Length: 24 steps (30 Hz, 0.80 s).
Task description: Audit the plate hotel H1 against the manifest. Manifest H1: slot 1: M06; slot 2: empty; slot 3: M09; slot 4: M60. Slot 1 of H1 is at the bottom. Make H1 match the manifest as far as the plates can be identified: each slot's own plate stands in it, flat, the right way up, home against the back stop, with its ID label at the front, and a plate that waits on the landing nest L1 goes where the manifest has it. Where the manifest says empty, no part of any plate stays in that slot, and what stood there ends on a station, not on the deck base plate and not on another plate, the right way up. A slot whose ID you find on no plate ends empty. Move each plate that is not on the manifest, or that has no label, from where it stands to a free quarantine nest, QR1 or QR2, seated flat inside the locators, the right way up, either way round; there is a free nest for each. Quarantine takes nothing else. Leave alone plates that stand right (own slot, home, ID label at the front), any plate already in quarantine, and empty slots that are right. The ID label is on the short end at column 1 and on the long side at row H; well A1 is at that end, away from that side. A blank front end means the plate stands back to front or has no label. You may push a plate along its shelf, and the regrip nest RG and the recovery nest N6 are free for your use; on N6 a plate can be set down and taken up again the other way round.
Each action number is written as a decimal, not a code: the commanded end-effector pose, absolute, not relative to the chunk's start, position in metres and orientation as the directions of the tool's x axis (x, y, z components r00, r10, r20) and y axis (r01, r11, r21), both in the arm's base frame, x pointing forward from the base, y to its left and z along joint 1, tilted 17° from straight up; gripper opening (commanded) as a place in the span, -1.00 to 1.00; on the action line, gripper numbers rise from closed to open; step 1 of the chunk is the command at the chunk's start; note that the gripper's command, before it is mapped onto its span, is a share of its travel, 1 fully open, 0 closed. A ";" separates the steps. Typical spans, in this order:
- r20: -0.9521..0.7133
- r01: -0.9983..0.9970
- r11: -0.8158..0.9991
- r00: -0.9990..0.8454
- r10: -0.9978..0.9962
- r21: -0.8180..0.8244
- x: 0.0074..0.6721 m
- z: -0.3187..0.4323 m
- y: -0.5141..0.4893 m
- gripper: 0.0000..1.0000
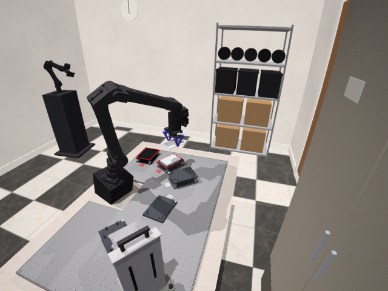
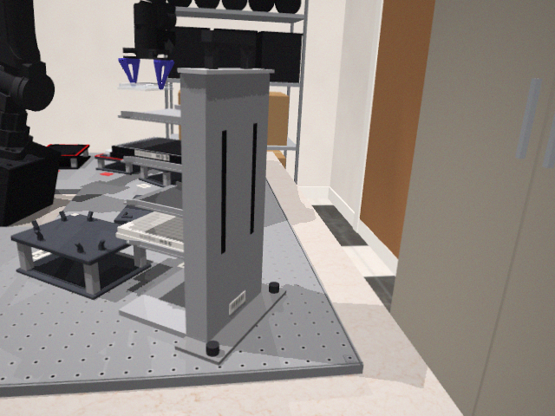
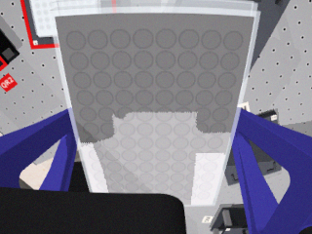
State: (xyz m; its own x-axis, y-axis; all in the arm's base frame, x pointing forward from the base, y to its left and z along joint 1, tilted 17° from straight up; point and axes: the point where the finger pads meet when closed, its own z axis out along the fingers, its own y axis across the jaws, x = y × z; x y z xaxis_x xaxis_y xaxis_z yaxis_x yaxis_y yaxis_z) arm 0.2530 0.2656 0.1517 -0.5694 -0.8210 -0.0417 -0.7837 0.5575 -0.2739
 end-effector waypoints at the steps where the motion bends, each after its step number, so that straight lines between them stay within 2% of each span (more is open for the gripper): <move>1: -0.134 -0.755 0.594 -0.582 -0.802 -0.277 0.266 0.179 0.294 0.72; 17: -0.132 -0.757 0.594 -0.582 -0.802 -0.270 0.244 0.167 0.337 0.72; 20: -0.123 -0.806 0.522 -0.510 -0.852 -0.278 0.234 0.172 0.340 0.72; 24: -0.031 -0.859 0.424 -0.434 -0.900 -0.286 0.215 0.142 0.332 0.72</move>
State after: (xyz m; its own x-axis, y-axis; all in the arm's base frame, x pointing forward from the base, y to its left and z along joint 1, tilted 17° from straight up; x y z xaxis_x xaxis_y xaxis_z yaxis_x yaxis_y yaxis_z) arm 0.2203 0.3193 0.1407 -0.5074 -0.8611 -0.0331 -0.8221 0.4952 -0.2809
